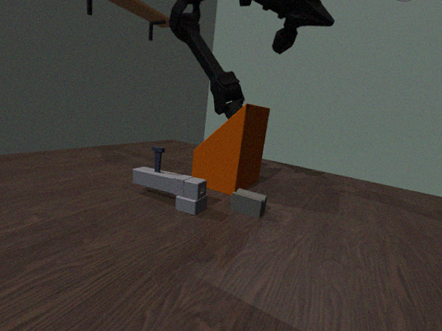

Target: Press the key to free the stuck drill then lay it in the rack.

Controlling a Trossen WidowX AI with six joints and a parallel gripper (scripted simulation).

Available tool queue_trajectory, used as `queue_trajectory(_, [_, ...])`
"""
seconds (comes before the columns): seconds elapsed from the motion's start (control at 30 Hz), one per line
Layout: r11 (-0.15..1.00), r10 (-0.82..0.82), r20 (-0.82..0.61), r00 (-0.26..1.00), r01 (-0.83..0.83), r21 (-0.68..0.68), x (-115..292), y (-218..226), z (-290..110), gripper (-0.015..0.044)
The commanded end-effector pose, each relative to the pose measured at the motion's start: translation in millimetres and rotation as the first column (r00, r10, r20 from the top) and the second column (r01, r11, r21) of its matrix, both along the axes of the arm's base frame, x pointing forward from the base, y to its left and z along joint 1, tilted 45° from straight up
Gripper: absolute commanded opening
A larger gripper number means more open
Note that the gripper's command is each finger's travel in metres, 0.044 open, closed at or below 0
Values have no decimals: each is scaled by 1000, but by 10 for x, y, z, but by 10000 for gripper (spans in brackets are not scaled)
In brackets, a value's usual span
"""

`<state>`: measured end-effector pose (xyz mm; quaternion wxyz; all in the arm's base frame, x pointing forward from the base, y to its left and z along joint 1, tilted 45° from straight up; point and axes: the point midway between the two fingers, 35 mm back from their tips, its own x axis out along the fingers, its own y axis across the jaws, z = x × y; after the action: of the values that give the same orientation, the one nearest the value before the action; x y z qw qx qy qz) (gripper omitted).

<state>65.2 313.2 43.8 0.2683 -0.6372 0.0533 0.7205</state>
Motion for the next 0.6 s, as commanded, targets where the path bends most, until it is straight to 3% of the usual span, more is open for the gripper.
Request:
queue_trajectory(0.0, [918,-380,56,923,384,-97,584,-326,-123,0])
queue_trajectory(0.13, [672,-713,154,684,730,-127,1136,-759,-166,0])
queue_trajectory(0.3, [196,-935,286,208,978,-68,1683,-1471,-163,0])
queue_trajectory(0.43, [-210,-907,362,-214,976,52,1963,-2119,-115,0])
queue_trajectory(0.57, [-543,-716,383,-583,811,220,2095,-2791,-26,0])
